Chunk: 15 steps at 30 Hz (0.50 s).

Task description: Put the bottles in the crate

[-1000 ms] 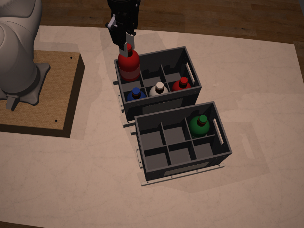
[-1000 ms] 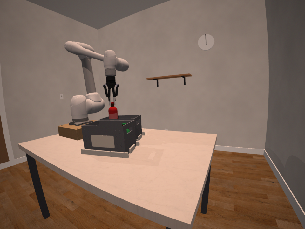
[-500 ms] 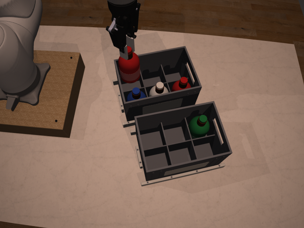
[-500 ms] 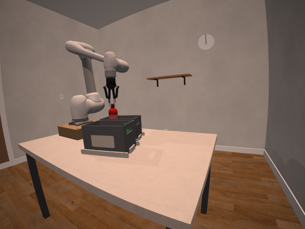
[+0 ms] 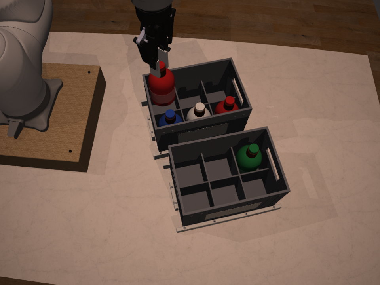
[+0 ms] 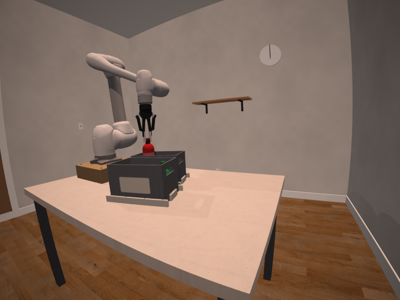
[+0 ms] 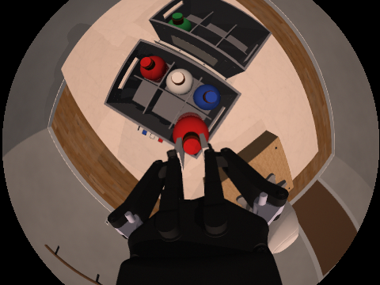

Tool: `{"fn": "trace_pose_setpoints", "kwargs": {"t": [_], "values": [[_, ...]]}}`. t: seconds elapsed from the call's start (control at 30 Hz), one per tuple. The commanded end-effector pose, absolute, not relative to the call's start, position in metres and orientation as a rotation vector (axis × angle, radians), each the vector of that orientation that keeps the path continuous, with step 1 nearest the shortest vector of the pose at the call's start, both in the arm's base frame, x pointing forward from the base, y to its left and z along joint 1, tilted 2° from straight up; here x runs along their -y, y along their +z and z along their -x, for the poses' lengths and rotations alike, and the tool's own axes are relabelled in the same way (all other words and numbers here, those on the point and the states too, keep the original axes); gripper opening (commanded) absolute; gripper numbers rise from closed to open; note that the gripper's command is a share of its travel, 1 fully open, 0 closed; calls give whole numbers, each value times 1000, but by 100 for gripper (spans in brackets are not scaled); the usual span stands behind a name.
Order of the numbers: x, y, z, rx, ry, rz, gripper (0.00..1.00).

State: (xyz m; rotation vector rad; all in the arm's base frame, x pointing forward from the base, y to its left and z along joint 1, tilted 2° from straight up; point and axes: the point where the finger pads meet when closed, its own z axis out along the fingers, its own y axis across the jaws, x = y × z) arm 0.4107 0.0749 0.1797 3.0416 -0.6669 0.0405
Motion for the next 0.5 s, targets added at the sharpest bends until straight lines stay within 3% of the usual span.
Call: {"fn": "trace_pose_setpoints", "kwargs": {"t": [0.0,0.47], "values": [[-75,177,-411,667,40,-3042,0],[-74,165,-411,667,40,-3042,0]]}}
